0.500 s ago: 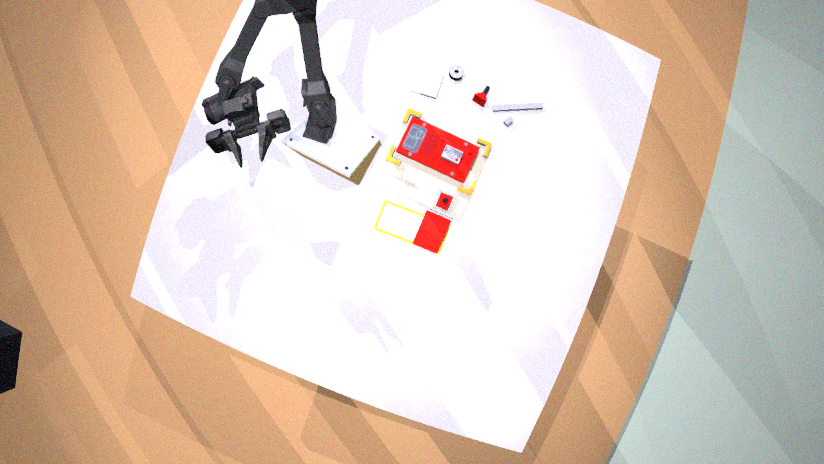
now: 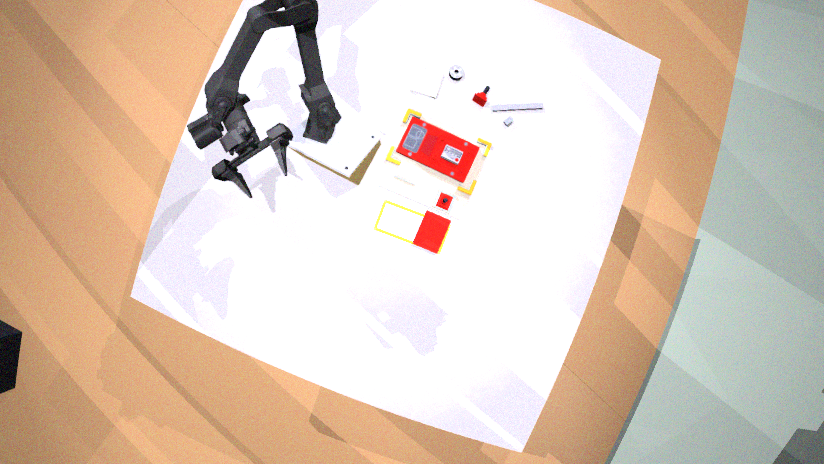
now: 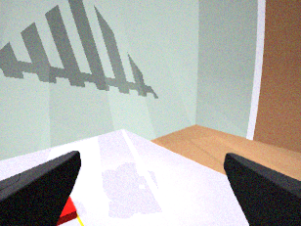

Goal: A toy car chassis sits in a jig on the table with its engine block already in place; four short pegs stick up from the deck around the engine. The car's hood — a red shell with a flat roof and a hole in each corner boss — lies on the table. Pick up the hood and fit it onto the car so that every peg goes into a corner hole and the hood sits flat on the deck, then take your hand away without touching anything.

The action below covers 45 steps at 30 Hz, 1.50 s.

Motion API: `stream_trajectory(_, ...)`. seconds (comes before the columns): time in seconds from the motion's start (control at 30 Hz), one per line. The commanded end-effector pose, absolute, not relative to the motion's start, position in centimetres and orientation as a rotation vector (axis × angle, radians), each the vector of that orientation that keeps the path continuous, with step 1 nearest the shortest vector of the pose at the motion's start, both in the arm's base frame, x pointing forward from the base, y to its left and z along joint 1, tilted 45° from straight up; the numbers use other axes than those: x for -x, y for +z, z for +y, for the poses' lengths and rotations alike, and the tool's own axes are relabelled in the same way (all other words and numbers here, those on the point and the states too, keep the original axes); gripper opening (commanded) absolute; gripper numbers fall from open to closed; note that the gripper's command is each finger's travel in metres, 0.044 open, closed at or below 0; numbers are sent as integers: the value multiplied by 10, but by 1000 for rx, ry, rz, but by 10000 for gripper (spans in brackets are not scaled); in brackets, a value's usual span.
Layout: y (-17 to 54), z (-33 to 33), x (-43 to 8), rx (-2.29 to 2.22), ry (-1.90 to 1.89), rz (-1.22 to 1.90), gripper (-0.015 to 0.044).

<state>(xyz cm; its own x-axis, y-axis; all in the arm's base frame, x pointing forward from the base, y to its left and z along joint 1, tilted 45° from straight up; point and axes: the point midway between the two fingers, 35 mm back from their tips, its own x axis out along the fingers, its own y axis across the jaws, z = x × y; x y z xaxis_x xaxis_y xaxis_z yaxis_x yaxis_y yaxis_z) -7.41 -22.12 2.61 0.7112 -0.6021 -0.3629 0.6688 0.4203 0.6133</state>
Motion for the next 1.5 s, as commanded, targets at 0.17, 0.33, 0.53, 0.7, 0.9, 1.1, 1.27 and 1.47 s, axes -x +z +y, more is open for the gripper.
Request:
stream_trajectory(0.17, 10, -252, 25, -1021, -566, 246, 440)
stream_trajectory(0.33, 2, -261, -10, -1121, -454, 389, 440)
stream_trajectory(0.53, -6, -270, -49, -1295, -369, 501, 440)
stream_trajectory(0.7, -19, -267, -102, -1478, -295, 691, 440)
stream_trajectory(0.9, -30, -259, -167, -1672, -291, 901, 440)
stream_trajectory(1.1, -41, -232, -234, -1823, -356, 1134, 440)
stream_trajectory(1.27, -48, -205, -278, -1879, -444, 1288, 440)
stream_trajectory(1.47, -57, -161, -327, -1917, -597, 1456, 440)
